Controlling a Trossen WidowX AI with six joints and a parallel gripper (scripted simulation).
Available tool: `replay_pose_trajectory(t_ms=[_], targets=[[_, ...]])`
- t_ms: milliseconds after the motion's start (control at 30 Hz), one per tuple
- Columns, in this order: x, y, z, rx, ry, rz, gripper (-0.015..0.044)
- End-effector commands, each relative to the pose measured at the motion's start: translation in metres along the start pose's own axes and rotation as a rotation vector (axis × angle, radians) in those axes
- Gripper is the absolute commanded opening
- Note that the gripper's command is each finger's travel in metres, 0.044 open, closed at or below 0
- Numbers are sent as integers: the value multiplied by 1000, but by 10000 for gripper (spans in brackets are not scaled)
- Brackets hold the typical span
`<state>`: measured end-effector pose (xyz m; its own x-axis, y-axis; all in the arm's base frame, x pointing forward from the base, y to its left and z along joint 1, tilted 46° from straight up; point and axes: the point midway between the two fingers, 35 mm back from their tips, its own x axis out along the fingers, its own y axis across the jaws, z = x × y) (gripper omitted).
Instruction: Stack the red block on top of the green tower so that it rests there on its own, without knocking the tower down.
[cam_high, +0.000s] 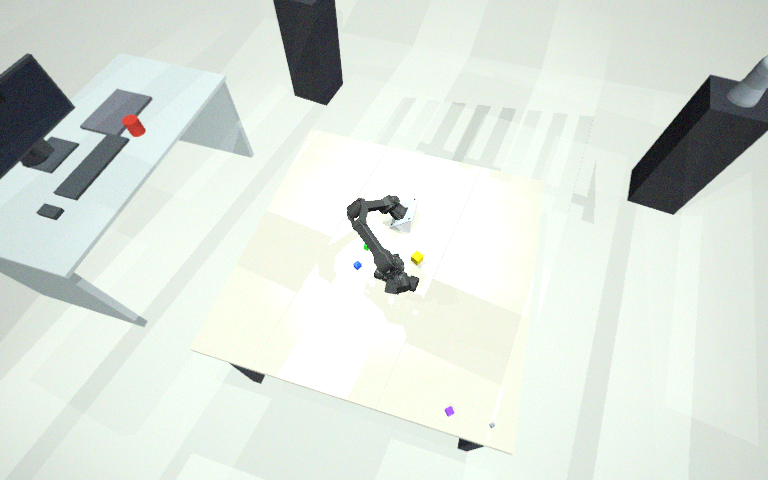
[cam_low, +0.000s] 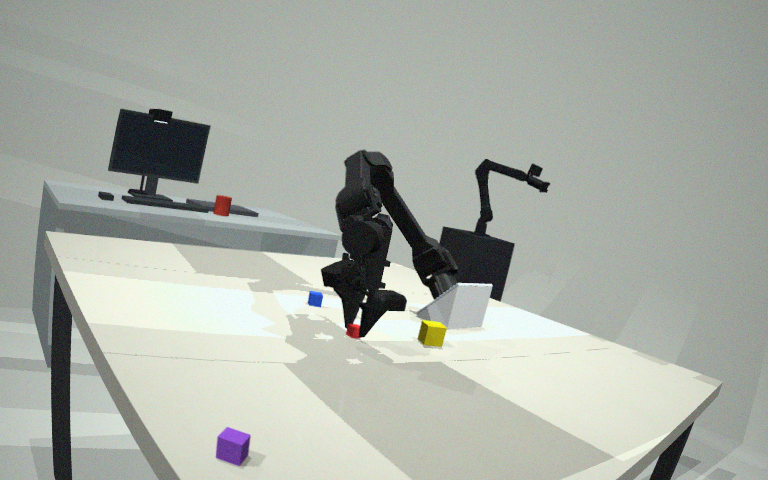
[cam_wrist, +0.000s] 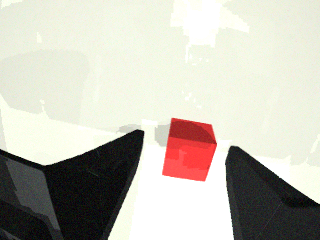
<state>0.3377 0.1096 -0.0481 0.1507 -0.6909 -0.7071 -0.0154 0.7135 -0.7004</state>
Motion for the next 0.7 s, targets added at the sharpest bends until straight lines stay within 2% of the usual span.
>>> replay_pose_trajectory(t_ms=[0, 67, 300, 333, 667], targets=[[0, 0, 0, -4, -3, -4, 125], [0, 0, 0, -4, -3, -4, 72], [0, 0, 0, -4, -3, -4, 26], [-1, 0, 0, -4, -3, -4, 0], [-45, 1, 0, -5, -3, -2, 0]])
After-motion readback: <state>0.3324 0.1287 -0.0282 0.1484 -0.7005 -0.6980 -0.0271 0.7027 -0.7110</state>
